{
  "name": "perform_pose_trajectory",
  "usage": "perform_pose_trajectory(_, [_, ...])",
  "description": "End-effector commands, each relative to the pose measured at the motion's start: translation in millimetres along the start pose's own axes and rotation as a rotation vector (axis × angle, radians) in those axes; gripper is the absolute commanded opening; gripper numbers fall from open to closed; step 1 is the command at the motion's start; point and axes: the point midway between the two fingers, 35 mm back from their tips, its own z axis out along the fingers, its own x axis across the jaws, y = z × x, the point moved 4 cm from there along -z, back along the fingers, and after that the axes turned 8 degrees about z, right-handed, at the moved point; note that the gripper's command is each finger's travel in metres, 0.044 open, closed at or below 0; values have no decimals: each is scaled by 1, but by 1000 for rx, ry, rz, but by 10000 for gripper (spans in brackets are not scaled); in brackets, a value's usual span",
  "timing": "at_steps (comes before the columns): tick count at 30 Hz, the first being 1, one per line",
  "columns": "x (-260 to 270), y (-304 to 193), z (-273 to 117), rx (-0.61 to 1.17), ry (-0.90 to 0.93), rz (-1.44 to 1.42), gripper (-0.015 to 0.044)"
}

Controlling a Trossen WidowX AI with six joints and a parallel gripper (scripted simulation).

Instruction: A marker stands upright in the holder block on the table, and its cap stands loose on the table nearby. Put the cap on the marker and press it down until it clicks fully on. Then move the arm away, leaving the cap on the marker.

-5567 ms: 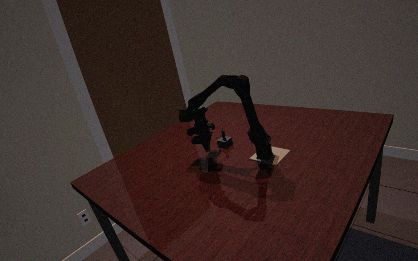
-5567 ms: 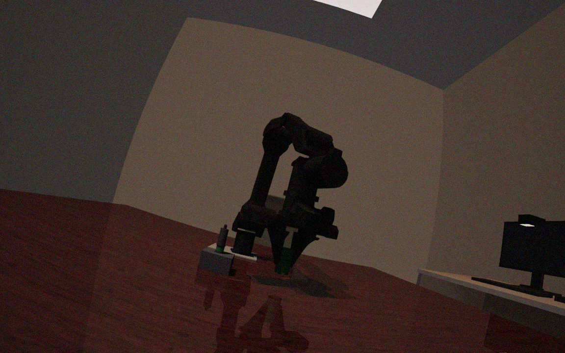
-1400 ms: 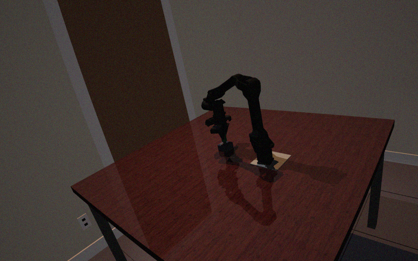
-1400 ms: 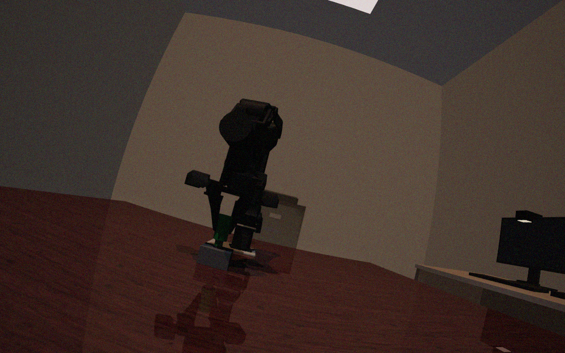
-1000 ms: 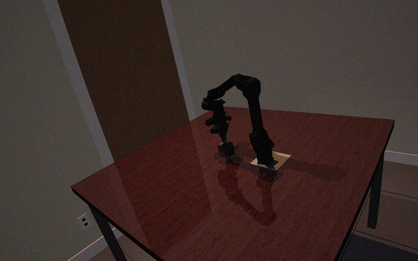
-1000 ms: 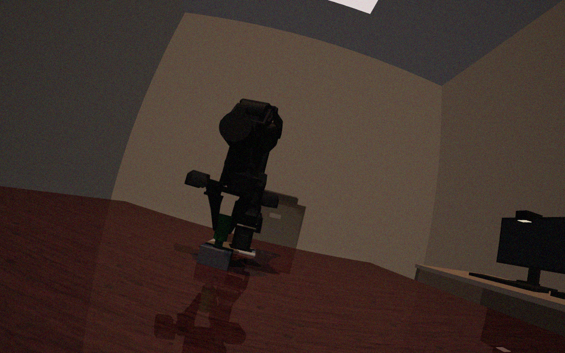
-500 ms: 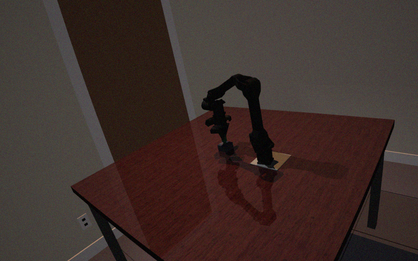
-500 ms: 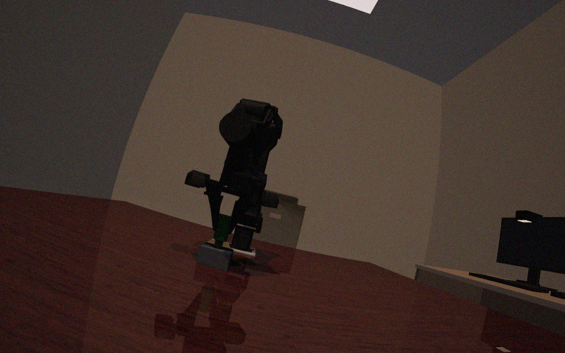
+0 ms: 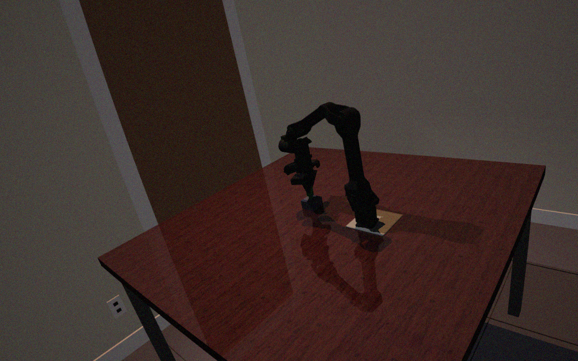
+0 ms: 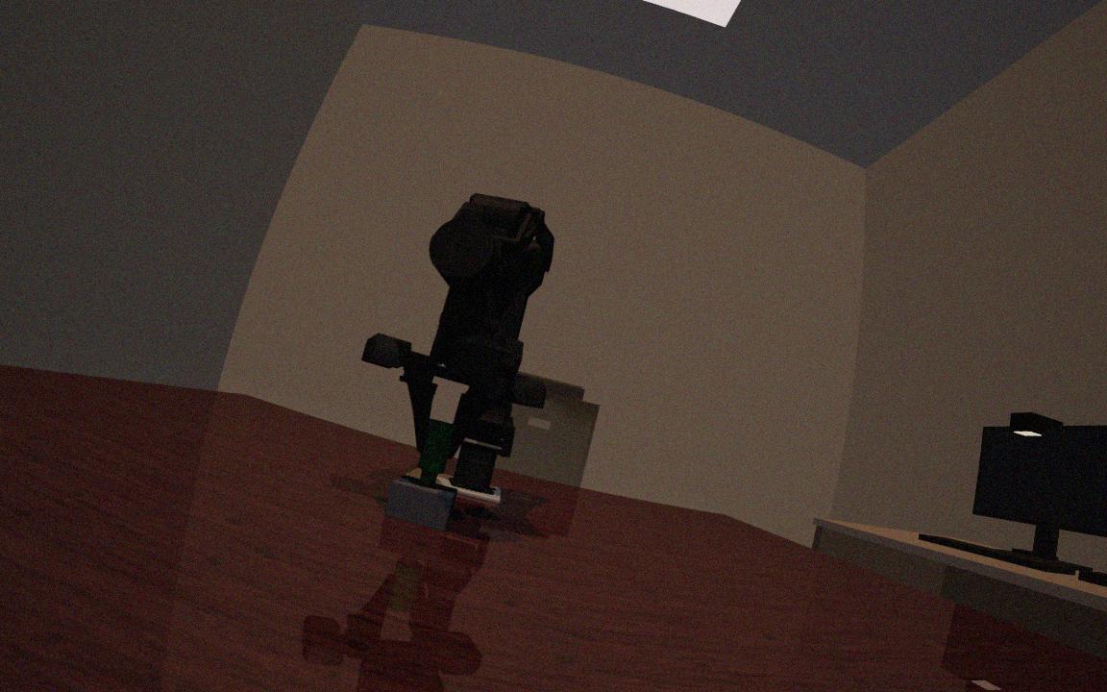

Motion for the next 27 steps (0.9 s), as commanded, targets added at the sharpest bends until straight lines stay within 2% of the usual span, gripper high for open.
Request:
perform_pose_trajectory(1, [0, 0, 0, 0, 0, 0, 105])
perform_pose_trajectory(14, [0, 0, 0, 0, 0, 0, 440])
perform_pose_trajectory(17, [0, 0, -2, 0, 0, 0, 440])
perform_pose_trajectory(23, [0, 1, -67, 0, 0, 0, 440])
perform_pose_trajectory(27, [0, 0, -75, 0, 0, 0, 440])
